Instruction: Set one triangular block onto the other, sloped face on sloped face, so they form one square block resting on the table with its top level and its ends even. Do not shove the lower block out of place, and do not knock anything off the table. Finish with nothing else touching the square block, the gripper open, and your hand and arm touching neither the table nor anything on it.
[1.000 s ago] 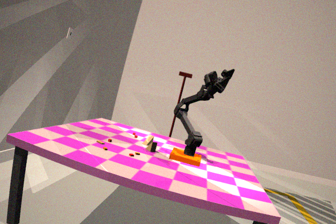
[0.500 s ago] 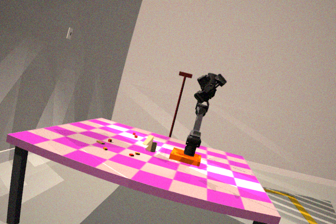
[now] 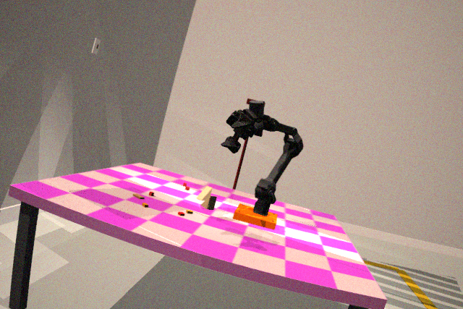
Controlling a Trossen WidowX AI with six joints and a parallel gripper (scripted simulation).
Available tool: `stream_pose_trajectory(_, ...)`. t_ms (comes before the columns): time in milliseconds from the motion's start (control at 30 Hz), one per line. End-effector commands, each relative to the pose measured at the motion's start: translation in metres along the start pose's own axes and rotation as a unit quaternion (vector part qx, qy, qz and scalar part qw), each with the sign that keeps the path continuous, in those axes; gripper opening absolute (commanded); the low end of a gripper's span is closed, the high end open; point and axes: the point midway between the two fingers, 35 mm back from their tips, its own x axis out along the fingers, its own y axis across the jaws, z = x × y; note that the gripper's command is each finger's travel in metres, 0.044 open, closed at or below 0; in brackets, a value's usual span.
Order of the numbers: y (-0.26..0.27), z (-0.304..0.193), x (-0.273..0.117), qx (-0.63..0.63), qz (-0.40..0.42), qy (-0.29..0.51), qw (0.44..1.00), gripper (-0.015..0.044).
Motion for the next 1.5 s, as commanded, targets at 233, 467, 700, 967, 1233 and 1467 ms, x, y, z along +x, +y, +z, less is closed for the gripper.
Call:
stream_pose_trajectory(233,-0.155,0.1,-0.008,0.165,-0.223,-0.072,0.958,0.044)
stream_pose_trajectory(467,-0.254,0.134,-0.059,0.32,-0.337,-0.127,0.876,0.044)
stream_pose_trajectory(700,-0.319,0.143,-0.111,0.45,-0.388,-0.157,0.789,0.044)
stream_pose_trajectory(967,-0.398,0.127,-0.201,0.661,-0.388,-0.188,0.615,0.044)
stream_pose_trajectory(1233,-0.434,0.099,-0.262,0.785,-0.341,-0.202,0.476,0.044)
stream_pose_trajectory(1467,-0.438,0.098,-0.259,0.784,-0.341,-0.201,0.477,0.044)
